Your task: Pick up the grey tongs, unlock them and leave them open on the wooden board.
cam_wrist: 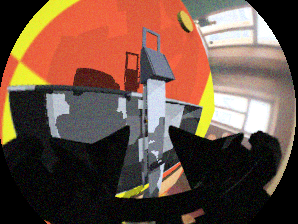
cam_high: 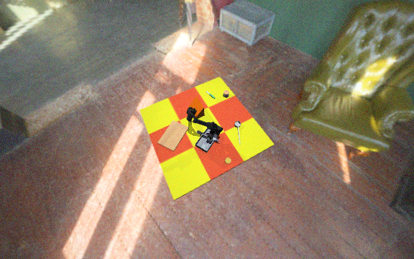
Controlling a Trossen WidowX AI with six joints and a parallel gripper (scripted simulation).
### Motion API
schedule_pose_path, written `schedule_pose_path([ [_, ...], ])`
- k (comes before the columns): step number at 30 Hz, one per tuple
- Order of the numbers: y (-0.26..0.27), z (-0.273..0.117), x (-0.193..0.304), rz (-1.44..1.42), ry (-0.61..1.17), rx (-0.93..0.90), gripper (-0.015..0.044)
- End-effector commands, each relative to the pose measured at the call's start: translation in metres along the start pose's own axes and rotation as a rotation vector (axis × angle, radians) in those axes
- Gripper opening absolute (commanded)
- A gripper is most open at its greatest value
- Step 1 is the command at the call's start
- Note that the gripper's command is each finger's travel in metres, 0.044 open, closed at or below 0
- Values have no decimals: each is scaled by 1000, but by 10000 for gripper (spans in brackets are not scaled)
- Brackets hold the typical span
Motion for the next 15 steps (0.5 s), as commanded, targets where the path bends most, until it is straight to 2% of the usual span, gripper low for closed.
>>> schedule_pose_path([
  [1, -2, 7, 3, -4, 4, 5, 260],
  [12, -4, 24, 5, -4, 10, 12, 260],
  [15, -2, 19, 3, 0, 5, 7, 181],
])
Point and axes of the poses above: the point midway between the two fingers, 35 mm back from their tips, its own z axis out along the fingers, its own y axis across the jaws, x = y × z, the point moved 2 cm from there along -z, back along the fingers, and after that the axes turned 5 degrees about z, right-handed, at the moved point
